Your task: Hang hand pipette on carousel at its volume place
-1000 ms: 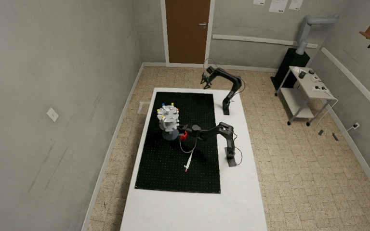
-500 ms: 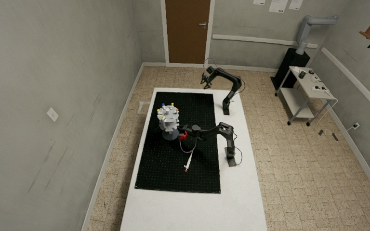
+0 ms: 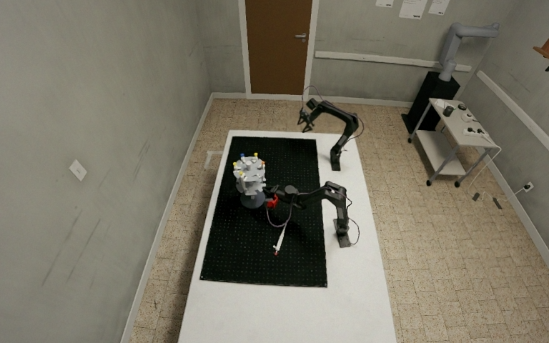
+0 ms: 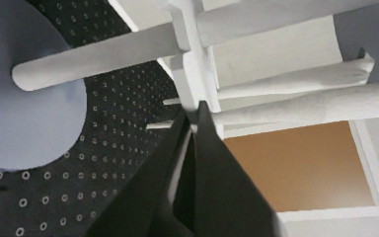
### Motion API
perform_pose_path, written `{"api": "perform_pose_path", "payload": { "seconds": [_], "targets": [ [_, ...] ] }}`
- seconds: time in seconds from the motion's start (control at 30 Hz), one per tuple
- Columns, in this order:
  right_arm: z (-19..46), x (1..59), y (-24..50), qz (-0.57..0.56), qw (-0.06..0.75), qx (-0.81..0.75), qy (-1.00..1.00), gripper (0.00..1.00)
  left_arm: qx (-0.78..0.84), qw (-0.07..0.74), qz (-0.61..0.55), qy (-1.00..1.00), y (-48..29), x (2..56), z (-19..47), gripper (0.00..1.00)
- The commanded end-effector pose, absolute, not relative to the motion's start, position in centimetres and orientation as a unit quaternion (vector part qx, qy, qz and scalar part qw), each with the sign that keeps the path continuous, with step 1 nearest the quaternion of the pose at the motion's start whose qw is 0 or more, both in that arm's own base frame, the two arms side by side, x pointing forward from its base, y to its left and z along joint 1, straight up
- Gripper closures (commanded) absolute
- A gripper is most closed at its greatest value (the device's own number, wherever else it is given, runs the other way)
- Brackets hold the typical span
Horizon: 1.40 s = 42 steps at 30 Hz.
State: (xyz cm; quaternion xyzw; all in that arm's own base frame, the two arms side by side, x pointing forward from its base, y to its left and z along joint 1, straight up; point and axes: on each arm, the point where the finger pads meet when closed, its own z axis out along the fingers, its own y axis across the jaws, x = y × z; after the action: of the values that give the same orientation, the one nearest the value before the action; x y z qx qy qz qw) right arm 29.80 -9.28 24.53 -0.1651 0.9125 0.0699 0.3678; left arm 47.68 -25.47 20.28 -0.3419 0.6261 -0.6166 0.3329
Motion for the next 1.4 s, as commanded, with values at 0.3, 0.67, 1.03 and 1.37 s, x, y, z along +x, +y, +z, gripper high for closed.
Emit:
{"api": "perform_pose_path", "payload": {
  "seconds": [0.3, 0.67, 1.03, 1.37],
  "targets": [
    [25.3, 30.2, -9.6, 0.066, 0.38, -0.168, 0.907, 0.0, -0.36, 0.381, -0.616, 0.587, -26.4, 47.8, 23.0, 1.0],
    [25.3, 30.2, -9.6, 0.066, 0.38, -0.168, 0.907, 0.0, -0.376, 0.383, -0.598, 0.596, -27.5, 47.7, 21.4, 1.0],
    [25.3, 30.2, -9.6, 0.066, 0.38, -0.168, 0.907, 0.0, -0.375, 0.382, -0.598, 0.596, -27.3, 47.8, 21.4, 1.0],
    [25.3, 30.2, -9.6, 0.066, 0.38, -0.168, 0.907, 0.0, -0.375, 0.382, -0.598, 0.596, -27.3, 47.8, 21.4, 1.0]
  ]
}}
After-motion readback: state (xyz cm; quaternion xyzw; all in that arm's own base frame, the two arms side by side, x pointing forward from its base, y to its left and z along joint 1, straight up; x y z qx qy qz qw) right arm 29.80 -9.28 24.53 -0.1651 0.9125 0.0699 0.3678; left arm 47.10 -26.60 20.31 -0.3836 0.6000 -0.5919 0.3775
